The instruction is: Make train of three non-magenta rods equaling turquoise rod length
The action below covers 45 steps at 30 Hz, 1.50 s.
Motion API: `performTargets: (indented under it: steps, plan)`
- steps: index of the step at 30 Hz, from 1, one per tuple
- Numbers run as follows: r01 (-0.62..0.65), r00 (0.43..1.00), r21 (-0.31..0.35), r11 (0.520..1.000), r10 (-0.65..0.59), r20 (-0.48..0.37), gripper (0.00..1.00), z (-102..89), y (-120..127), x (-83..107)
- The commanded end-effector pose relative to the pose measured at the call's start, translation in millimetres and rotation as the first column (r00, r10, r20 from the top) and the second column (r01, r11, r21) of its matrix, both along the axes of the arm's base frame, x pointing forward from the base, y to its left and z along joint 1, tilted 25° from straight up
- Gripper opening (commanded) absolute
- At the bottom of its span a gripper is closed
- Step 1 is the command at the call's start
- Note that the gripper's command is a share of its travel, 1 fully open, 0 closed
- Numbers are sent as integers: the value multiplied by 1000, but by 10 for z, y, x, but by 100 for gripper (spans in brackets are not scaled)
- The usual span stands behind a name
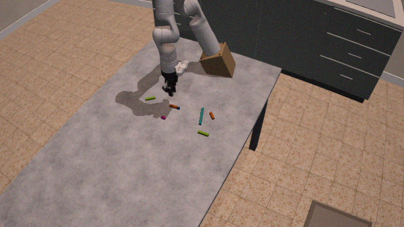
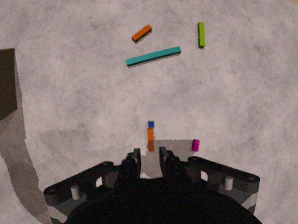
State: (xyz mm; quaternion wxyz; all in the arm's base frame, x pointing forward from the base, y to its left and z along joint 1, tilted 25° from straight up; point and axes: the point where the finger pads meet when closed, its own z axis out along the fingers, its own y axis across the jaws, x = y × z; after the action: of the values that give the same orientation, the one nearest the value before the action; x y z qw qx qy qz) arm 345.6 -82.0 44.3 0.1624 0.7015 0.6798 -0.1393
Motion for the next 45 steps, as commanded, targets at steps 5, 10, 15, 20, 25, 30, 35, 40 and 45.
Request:
performTargets:
  steps: [5,10,15,20,25,30,35,40,45]
  plan:
    - [-13,1000,-1,1000,13,8,100,31,18,47]
    - [-13,1000,-1,1000,13,8,100,31,18,47]
    - [-13,1000,-1,1000,13,8,100,31,18,47]
    - [-13,1000,-1,1000,13,8,100,31,18,47]
    - [-24,1000,1,1000,24,6,100,42,-3,53]
    - [-70,997,2,998,70,-18,100,79,-153,40]
    - [-216,973,7,976,215,-86,100,156,-466,15]
    - [-364,919,17,931,362,-158,100,271,-867,-44]
    - [-435,881,25,900,431,-194,100,332,-1071,-94]
